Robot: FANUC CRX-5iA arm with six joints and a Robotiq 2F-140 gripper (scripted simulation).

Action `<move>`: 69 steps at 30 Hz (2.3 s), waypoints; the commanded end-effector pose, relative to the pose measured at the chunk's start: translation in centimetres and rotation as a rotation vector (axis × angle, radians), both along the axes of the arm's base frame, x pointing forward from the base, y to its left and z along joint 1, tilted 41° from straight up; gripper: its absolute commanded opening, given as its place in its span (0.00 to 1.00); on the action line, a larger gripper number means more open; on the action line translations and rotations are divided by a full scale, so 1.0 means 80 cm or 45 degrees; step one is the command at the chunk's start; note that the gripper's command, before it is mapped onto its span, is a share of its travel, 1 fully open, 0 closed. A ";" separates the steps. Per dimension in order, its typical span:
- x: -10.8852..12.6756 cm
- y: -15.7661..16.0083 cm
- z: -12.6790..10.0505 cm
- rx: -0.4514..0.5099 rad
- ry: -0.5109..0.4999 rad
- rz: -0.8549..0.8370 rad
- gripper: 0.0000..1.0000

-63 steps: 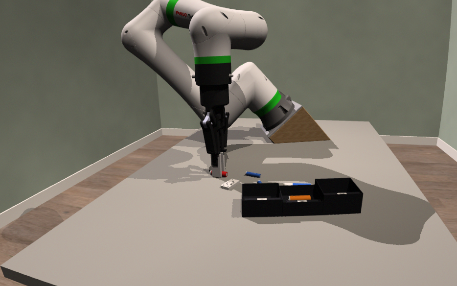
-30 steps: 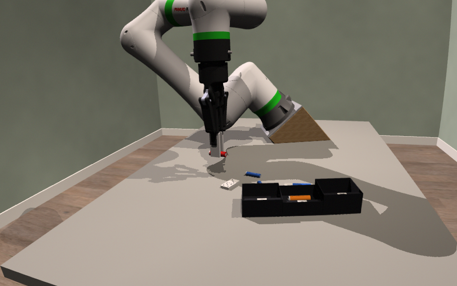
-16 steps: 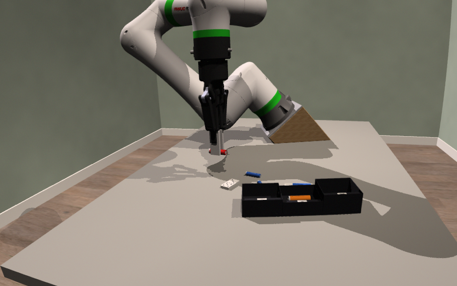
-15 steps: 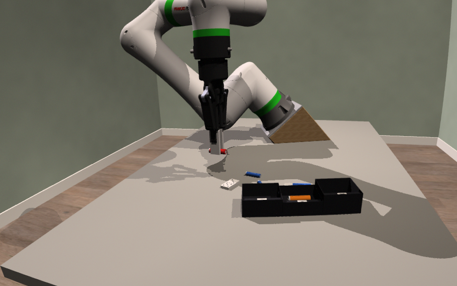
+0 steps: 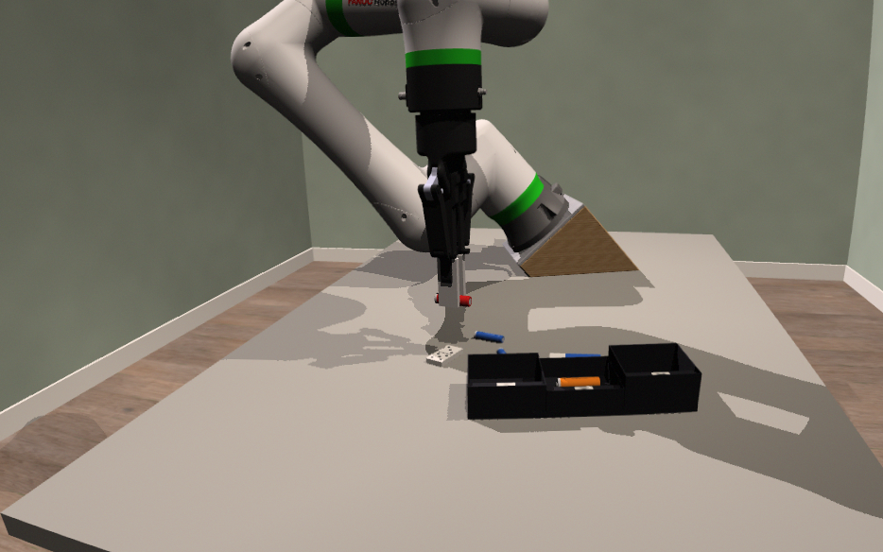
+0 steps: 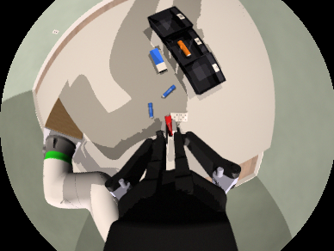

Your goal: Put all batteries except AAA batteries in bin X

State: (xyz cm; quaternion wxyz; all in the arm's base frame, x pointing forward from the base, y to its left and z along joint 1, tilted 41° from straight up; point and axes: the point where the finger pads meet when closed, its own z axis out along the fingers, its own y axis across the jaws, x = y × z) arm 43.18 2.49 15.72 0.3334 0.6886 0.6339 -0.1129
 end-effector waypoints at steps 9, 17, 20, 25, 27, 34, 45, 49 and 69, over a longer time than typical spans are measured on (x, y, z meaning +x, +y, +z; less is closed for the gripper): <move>0.044 0.064 -0.036 0.000 0.000 -0.001 0.05; 0.066 0.098 -0.055 0.000 0.000 -0.001 0.05; 0.076 0.112 -0.063 0.000 0.000 -0.001 0.05; 0.095 0.140 -0.078 -0.064 0.144 0.181 0.05; 0.102 0.151 -0.085 -0.086 0.190 0.242 0.05; 0.121 0.179 -0.101 -0.127 0.286 0.357 0.05; 0.128 0.189 -0.106 -0.127 0.286 0.357 0.05; 0.127 0.189 -0.106 -0.127 0.286 0.357 0.05; 0.136 0.167 -0.132 -0.127 0.286 0.357 0.05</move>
